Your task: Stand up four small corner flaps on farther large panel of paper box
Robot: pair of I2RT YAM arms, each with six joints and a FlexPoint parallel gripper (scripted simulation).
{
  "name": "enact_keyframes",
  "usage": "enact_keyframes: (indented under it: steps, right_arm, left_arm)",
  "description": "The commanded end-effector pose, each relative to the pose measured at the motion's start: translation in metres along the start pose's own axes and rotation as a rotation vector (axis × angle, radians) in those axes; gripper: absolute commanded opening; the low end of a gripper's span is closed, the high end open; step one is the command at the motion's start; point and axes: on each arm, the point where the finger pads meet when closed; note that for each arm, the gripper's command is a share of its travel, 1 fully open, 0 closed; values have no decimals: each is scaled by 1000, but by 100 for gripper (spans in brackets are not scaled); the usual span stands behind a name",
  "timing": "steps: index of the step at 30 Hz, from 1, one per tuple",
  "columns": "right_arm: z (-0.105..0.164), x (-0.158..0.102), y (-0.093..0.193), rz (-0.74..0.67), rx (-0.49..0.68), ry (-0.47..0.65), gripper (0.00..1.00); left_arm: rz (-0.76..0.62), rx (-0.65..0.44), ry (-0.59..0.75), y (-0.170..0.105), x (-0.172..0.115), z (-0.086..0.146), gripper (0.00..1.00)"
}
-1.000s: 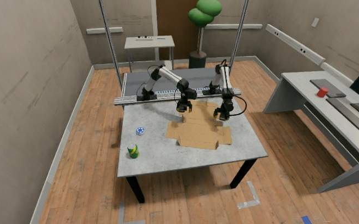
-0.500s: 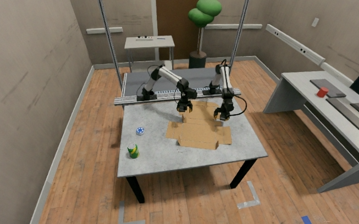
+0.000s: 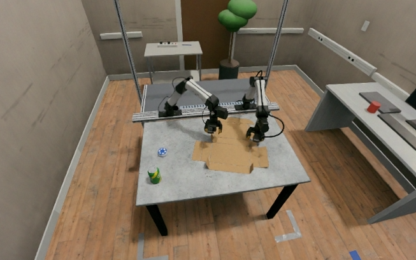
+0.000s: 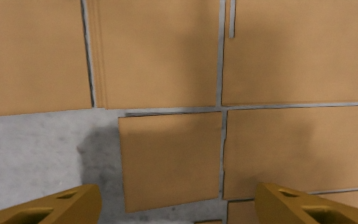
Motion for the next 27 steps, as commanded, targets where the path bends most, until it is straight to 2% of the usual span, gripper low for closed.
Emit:
enact_keyframes:
  steps: [1, 5, 6, 9, 11, 13, 18, 27]
  right_arm:
    - [-20, -1, 13, -8, 27, -25, 77]
    - [-22, -1, 17, -11, 40, -29, 77]
    - [-2, 5, 21, -23, 87, -45, 77]
    - [-33, -3, 13, -13, 26, -25, 77]
    - [-29, 0, 19, -16, 43, -31, 77]
    - [-17, 3, 21, -20, 70, -40, 77]
    - [-11, 6, 15, -19, 77, -48, 77]
    - [-32, 6, -9, -5, 32, -54, 77]
  left_arm:
    - [-2, 21, -48, 2, 9, -8, 77]
    - [4, 22, -42, 4, 6, -15, 77]
    - [-1, 37, -93, 5, 15, 3, 77]
    - [0, 25, -62, 3, 9, -13, 77]
    - [1, 21, -46, 3, 6, -21, 77]
    - [0, 23, -54, 2, 7, -18, 77]
    - [0, 23, -52, 3, 7, -20, 77]
    - [0, 21, -47, 2, 5, -23, 77]
Point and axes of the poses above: on each arm, the point where the finger pads meet when closed, its own z axis back along the fingers, its own y axis across the jaws, x = y × z, and after that the axes turned 8 degrees about -z, right-handed
